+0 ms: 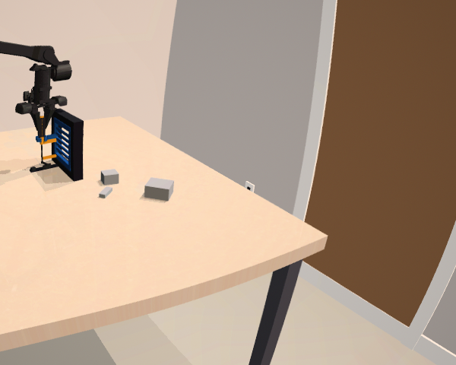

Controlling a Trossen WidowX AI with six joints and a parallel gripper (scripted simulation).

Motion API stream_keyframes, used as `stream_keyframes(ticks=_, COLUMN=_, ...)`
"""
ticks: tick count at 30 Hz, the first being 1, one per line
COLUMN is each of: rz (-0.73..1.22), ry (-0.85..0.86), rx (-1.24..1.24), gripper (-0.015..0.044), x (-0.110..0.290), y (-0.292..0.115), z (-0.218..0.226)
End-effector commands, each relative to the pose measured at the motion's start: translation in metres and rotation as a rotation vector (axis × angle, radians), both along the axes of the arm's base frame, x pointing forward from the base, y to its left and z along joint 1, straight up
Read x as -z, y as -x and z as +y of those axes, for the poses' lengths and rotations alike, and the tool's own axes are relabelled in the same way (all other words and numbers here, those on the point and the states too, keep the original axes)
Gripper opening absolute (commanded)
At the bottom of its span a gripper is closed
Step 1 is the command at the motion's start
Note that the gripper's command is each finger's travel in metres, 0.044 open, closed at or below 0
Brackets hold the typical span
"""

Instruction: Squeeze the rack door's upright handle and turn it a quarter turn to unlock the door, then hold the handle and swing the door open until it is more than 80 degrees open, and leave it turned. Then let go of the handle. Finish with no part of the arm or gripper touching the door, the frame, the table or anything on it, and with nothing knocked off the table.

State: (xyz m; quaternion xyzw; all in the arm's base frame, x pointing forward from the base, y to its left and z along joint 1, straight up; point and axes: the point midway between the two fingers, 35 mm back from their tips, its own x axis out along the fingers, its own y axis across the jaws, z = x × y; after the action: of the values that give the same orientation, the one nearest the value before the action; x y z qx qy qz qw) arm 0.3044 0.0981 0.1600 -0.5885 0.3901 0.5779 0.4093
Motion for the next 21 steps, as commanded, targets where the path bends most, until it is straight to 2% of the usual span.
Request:
stream_keyframes(ticks=1, rz=-0.002, ry=0.010, rx=-0.143, gripper=0.0025, x=0.0018, y=-0.0002, z=-0.0004)
stream_keyframes(ticks=10, rz=-0.002, ry=0.010, rx=-0.143, gripper=0.0025, x=0.0018, y=-0.0002, z=-0.0004)
stream_keyframes(ticks=20, rz=-0.002, ry=0.010, rx=-0.143, gripper=0.0288, x=0.0018, y=-0.0002, z=-0.0004)
stream_keyframes(ticks=21, rz=-0.002, ry=0.010, rx=-0.143, gripper=0.0297, x=0.0018, y=-0.0002, z=-0.0004)
